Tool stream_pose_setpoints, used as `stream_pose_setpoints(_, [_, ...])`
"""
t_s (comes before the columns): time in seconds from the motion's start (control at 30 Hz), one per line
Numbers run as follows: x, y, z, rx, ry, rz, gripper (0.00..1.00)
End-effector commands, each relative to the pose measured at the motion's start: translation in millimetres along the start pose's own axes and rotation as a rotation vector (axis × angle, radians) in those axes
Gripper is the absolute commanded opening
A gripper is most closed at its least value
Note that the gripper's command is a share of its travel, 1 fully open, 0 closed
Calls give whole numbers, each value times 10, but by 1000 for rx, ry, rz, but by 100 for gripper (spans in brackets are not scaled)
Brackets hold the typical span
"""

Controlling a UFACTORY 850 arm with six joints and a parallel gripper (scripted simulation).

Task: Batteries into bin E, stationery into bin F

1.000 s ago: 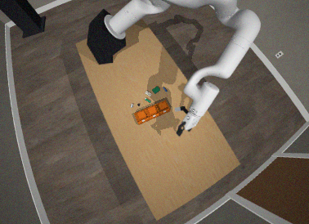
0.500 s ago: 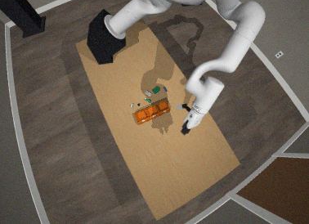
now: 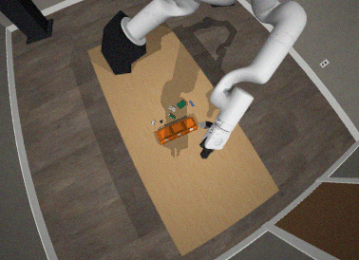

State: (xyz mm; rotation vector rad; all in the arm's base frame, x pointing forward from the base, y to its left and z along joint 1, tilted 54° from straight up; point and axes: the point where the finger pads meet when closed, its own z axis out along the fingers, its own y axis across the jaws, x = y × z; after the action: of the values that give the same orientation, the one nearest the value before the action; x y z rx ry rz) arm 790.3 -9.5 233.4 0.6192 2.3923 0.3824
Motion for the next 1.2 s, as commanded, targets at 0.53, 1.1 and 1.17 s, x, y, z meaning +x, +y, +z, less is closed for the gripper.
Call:
stream_pose_setpoints(0.53, [146, -876, -12, 197, -33, 343, 7])
stream_pose_setpoints(1.1, [594, -1619, -131, 397, -4, 666, 7])
stream_pose_setpoints(1.17, [706, -1737, -165, 446, 10, 747, 7])
